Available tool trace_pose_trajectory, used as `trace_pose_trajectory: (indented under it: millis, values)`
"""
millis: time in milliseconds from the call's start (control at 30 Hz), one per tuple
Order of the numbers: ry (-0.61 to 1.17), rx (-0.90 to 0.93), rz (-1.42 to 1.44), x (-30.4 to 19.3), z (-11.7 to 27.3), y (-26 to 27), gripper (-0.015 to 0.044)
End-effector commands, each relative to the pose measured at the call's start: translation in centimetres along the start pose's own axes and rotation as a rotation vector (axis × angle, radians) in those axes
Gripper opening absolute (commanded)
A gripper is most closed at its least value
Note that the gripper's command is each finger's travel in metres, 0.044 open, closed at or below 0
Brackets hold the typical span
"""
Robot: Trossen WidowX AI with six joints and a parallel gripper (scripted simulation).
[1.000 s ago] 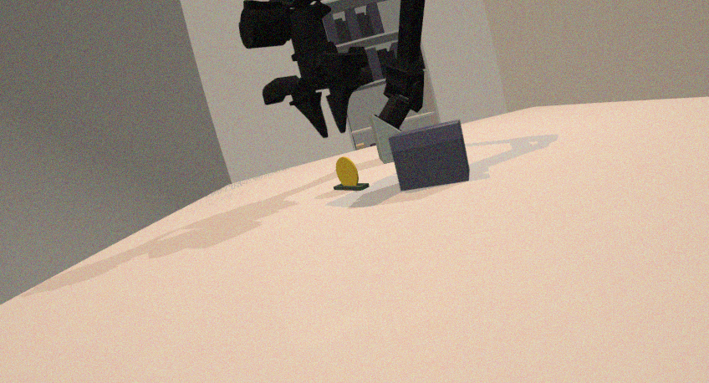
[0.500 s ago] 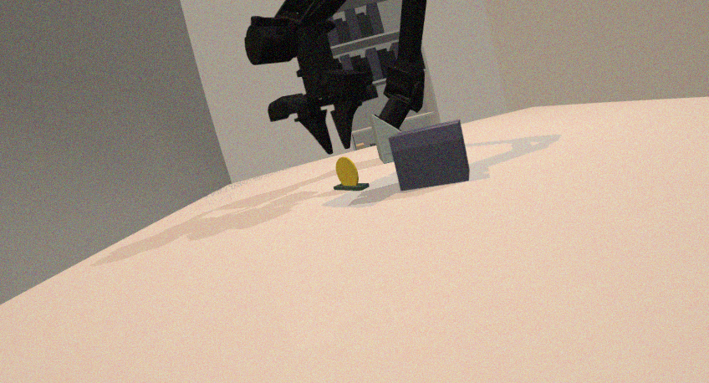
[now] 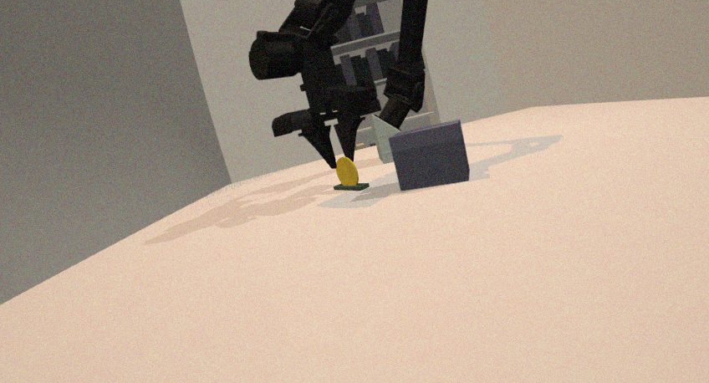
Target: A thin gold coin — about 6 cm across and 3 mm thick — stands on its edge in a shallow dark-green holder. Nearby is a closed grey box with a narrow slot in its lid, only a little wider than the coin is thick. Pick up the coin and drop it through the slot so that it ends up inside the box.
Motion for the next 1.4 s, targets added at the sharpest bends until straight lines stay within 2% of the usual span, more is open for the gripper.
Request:
trace_pose_trajectory:
  millis: [0, 600, 800, 1367]
  values:
    - [-0.003, 0.007, -0.006, 0.0, -0.7, 0.1, 0.0161]
    - [-0.005, 0.009, -0.005, 0.0, -3.3, 0.4, 0.0161]
    - [-0.005, 0.009, -0.005, 0.0, -3.3, 0.4, 0.0003]
    - [0.009, -0.001, -0.040, -0.1, -1.8, 0.0, 0.0000]
Point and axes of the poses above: the point midway between the two fingers, 35 mm back from their tips, its own z axis back along the fingers, its own y axis across the jaws, x = y × z, the point moved 7 cm from there along z, back along the fingers, and after that the axes turned 11 degrees about z, right-handed, at the moved point
